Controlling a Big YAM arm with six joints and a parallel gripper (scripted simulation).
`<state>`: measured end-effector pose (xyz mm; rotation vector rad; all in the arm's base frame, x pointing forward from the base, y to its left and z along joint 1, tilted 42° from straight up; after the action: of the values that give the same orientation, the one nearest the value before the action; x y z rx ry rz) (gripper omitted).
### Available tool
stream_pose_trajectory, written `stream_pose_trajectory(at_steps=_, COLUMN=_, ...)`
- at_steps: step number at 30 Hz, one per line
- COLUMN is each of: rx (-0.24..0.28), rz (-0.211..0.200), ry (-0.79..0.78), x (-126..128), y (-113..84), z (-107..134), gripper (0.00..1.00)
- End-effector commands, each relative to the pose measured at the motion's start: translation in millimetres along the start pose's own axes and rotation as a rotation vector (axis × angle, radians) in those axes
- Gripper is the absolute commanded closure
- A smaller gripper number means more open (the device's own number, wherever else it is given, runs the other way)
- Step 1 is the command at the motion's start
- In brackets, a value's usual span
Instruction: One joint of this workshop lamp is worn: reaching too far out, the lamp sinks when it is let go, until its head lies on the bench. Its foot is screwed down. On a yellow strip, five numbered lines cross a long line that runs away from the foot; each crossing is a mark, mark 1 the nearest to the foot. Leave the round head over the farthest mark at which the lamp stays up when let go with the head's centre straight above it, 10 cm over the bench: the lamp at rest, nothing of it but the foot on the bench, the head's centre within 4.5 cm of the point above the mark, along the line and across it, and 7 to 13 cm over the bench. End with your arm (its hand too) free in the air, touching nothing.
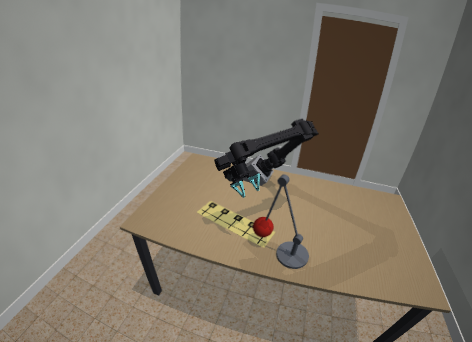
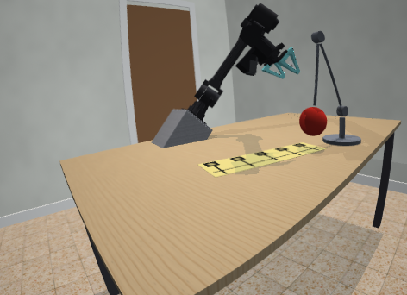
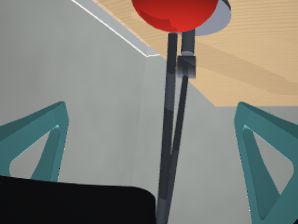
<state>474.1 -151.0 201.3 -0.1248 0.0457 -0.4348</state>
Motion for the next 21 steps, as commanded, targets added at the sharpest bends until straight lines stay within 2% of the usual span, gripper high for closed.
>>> stream_pose_trajectory(at_steps=1, rx=0.075, rz=0.093, ry=-0.037, x=16.5, y=-13.0, z=13.6, gripper=0.00)
stream_pose_trajectory(at_steps=14, rx=0.000, rz=-0.006, ry=-0.008, x=16.1, y=-20.1, z=27.4, gripper=0.00)
stream_pose_trajectory(at_steps=16, rx=0.000, rz=-0.006, ry=-0.008, x=16.1, y=-20.1, z=27.4, gripper=0.00)
stream_pose_trajectory(at_steps=21, rx=0.027, rz=0.032, ry=-0.014, x=16.1, y=-17.4, z=22.0, gripper=0.00)
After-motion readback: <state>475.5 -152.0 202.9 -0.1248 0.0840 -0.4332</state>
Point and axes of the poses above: the point where the finger pads meet when closed, its own y axis out along the fingers, its own x axis across the jaws, z = x × y, the point moved 6 cm from there along -y, back along the fingers, and after that the axes turned 8 degrees about -y, right-handed, at the moved point
